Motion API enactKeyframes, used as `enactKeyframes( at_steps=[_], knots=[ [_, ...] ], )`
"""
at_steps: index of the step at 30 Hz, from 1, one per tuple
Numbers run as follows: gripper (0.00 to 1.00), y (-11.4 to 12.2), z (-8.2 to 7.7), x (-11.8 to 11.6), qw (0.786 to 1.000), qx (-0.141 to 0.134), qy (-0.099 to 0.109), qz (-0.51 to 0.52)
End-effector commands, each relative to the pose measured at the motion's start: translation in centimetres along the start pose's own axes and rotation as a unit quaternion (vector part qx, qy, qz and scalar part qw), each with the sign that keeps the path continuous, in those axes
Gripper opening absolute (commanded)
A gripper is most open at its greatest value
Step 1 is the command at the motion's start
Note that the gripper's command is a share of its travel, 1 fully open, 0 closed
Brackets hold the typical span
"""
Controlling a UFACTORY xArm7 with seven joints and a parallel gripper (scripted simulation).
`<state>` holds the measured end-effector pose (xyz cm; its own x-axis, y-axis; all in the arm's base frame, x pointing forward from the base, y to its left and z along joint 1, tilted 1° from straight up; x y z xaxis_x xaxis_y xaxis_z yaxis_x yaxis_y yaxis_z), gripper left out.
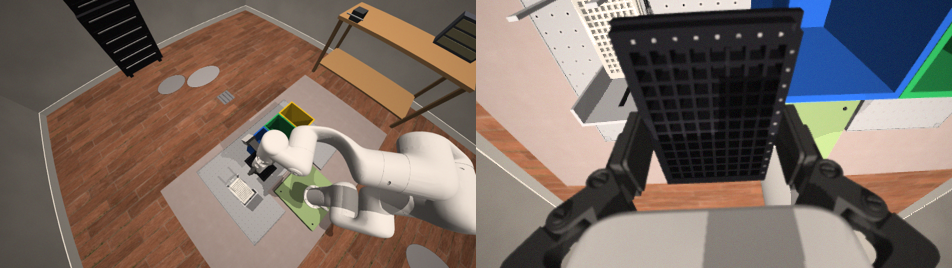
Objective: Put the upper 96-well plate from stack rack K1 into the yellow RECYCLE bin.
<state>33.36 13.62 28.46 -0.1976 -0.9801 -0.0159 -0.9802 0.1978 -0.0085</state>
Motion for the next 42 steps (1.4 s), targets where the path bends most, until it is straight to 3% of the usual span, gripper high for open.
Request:
enactKeyframes(
  at_steps=[1,42],
  knots=[
    [0.0,-0.2,-0.1,0.5,1.0,0.002,-0.001,0.0],
    [0.0,-4.1,0.3,12.2,1.0,0.002,-0.001,0.0]
  ],
)
Point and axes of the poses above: the point where the finger pads meet when closed, its own z axis out along the fingers, its own x axis across the jaws, y = z × x, the point moved 5 cm from there along -z, back along the fingers, and after that the axes turned 10 degrees about z, right-handed, at the moved point
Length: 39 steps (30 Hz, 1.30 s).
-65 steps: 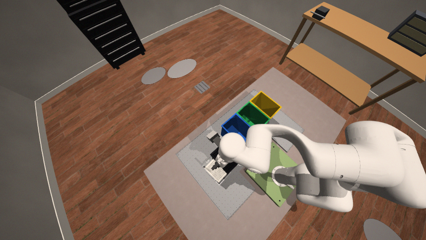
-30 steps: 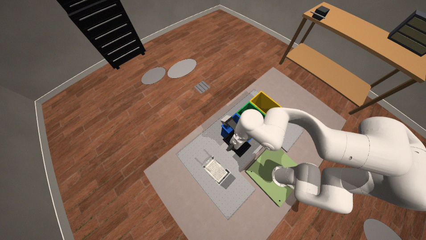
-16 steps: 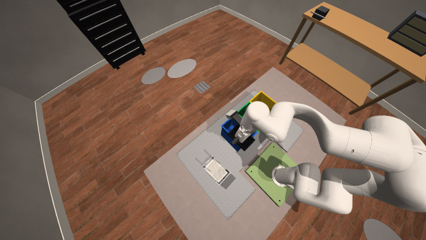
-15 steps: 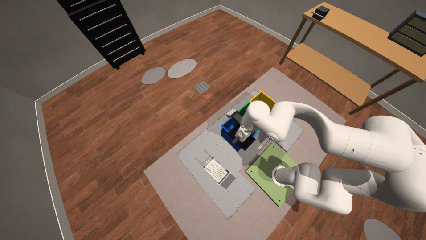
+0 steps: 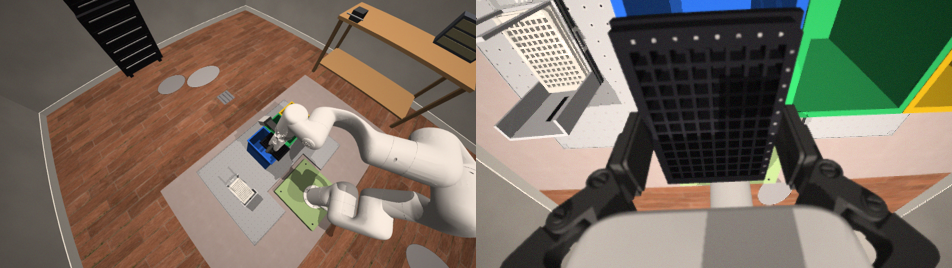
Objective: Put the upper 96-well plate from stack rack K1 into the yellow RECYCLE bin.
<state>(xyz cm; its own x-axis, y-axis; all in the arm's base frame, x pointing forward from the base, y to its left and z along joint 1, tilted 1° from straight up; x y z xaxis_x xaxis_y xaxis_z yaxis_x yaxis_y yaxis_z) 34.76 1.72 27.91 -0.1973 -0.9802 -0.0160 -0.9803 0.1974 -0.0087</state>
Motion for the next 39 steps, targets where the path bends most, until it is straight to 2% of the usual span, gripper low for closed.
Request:
enactKeyframes(
  at_steps=[1,39],
  knots=[
    [0.0,-0.5,-0.1,1.1,1.0,0.002,-0.001,0.0],
    [0.0,-4.0,0.3,11.9,1.0,0.002,0.0,0.0]
  ],
)
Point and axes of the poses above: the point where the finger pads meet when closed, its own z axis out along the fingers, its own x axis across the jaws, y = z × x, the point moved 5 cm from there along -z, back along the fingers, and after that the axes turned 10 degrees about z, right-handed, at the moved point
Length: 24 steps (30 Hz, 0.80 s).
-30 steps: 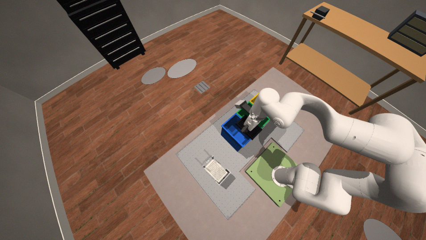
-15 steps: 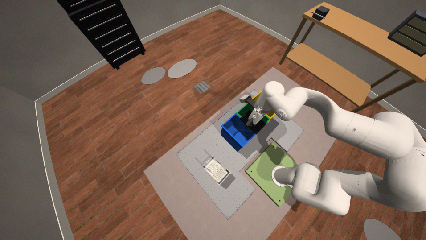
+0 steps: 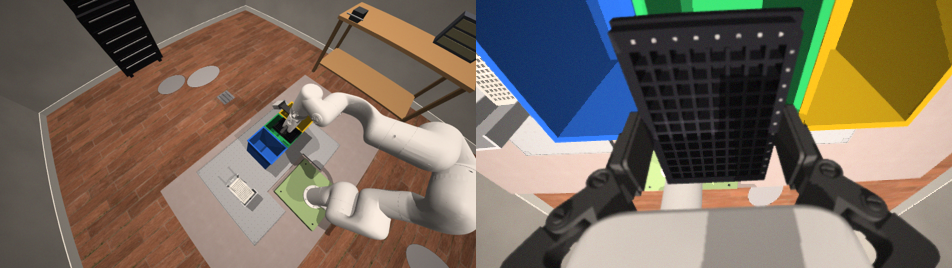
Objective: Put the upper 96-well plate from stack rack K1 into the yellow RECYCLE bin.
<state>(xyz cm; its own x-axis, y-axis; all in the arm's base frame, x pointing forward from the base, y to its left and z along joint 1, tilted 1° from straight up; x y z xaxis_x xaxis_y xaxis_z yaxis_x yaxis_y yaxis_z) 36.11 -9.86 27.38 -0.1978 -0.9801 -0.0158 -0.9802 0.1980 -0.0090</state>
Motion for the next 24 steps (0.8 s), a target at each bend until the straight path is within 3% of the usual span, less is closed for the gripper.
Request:
enactKeyframes(
  at_steps=[1,24],
  knots=[
    [0.0,-0.5,-0.1,1.1,1.0,0.002,0.0,0.0],
    [0.0,-2.5,0.1,7.1,1.0,0.002,0.0,0.0]
  ],
)
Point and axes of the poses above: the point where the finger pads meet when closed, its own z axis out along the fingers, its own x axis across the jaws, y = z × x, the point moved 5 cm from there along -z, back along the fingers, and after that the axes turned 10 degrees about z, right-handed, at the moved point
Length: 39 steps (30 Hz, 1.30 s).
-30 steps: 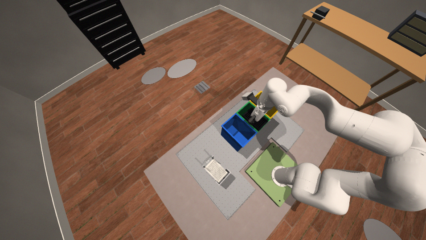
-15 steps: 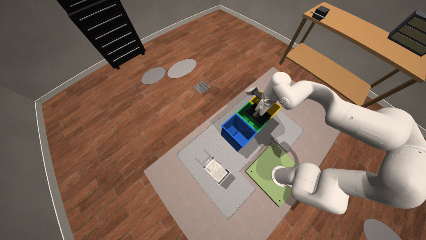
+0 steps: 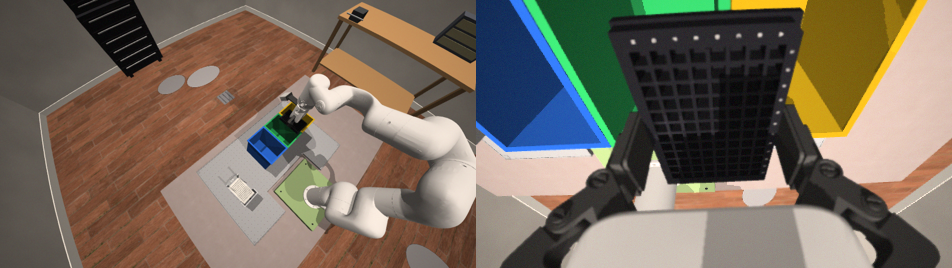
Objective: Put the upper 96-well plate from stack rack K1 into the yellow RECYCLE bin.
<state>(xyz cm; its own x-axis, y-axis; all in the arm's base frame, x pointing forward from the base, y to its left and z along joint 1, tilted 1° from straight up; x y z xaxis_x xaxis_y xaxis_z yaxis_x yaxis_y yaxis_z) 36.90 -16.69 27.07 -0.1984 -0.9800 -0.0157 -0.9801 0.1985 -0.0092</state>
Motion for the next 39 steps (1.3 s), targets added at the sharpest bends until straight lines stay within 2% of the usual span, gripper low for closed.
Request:
enactKeyframes(
  at_steps=[1,25,39],
  knots=[
    [0.0,-0.4,-0.1,0.9,1.0,0.002,0.0,-0.001],
    [0.0,-2.7,0.1,7.9,1.0,0.002,0.0,-0.001],
    [0.0,-2.7,0.1,7.9,1.0,0.002,0.0,-0.001]
  ],
)
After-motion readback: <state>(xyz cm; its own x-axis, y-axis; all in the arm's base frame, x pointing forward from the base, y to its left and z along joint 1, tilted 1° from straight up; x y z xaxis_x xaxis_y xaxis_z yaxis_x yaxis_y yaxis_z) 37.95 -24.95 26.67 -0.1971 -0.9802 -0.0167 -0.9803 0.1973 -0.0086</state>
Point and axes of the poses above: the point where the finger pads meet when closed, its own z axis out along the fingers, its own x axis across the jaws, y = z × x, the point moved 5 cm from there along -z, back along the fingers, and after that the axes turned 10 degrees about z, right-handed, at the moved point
